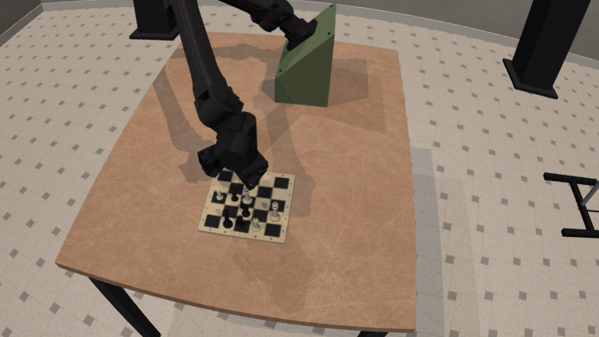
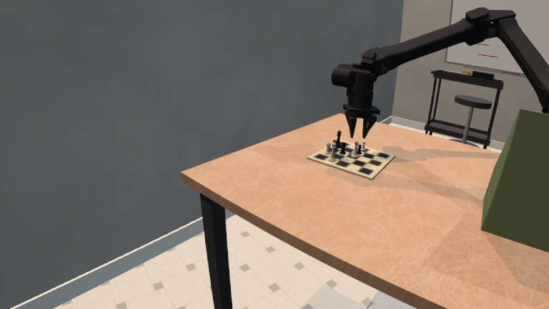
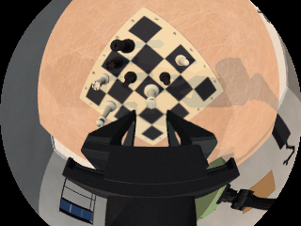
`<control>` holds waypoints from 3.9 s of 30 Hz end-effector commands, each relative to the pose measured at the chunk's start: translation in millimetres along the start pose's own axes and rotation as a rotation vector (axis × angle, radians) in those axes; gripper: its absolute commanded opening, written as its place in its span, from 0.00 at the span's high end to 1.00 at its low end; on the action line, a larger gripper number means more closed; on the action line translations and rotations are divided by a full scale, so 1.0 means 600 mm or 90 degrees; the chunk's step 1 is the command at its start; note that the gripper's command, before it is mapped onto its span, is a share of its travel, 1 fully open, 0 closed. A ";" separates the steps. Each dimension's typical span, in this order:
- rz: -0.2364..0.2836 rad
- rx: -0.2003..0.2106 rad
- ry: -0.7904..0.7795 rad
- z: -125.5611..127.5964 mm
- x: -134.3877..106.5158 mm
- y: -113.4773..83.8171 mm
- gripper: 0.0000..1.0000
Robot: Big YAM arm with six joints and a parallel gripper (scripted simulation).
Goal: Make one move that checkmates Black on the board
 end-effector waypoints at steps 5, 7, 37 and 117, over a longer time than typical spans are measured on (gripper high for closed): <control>0.002 -0.003 0.004 0.005 0.011 0.012 0.60; 0.002 -0.003 0.004 0.005 0.011 0.012 0.60; 0.002 -0.003 0.004 0.005 0.012 0.012 0.60; 0.004 -0.004 -0.010 0.009 -0.008 0.078 1.00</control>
Point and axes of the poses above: the point where the finger pads meet when closed, its own y axis out along the fingers, its own z axis across the jaws, x = y × z, the point moved 5 cm from there along -y, back along the fingers, and after that the axes turned 10 degrees about -y, right-handed, at the moved point
